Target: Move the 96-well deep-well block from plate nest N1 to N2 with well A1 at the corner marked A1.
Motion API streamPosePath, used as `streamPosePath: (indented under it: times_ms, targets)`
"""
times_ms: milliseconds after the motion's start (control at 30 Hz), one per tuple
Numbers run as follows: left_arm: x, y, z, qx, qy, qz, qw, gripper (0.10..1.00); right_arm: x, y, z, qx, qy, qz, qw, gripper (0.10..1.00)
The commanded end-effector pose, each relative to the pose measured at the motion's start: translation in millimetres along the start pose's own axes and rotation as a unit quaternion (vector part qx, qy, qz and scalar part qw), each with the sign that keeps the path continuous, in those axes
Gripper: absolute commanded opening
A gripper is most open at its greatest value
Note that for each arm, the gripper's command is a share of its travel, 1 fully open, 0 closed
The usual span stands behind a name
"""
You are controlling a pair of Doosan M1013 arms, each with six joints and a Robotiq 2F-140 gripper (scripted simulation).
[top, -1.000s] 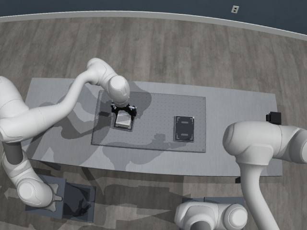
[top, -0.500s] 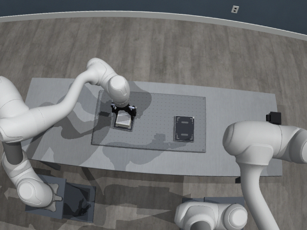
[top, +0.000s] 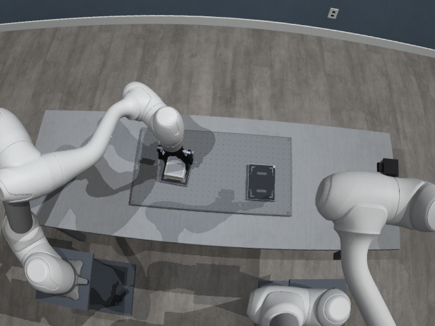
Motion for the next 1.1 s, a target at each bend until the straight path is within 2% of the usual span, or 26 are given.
streamPosePath:
  times_ms: [0, 1067]
  targets:
    - [-6.0, 0.4, 0.3, 0.0, -0.001, 0.001, 1.0, 0.605, -0.3, 0.3, 0.1, 0.0, 0.0, 0.0, 1.0, 1.0]
    - [-52.6, 0.4, 0.3, 0.0, -0.001, 0.001, 1.0, 0.605, -0.3, 0.3, 0.1, 0.0, 0.0, 0.0, 1.0, 1.0]
Point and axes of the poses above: on each arm, the point where the finger pads meet when closed, its own x axis out along the fingers, its own z axis across the jaws, y = z × x, the point moved 2 cm from there along -x, back along the fingers, and after that the axes turned 12 degrees about -x, right-handed, at the moved point
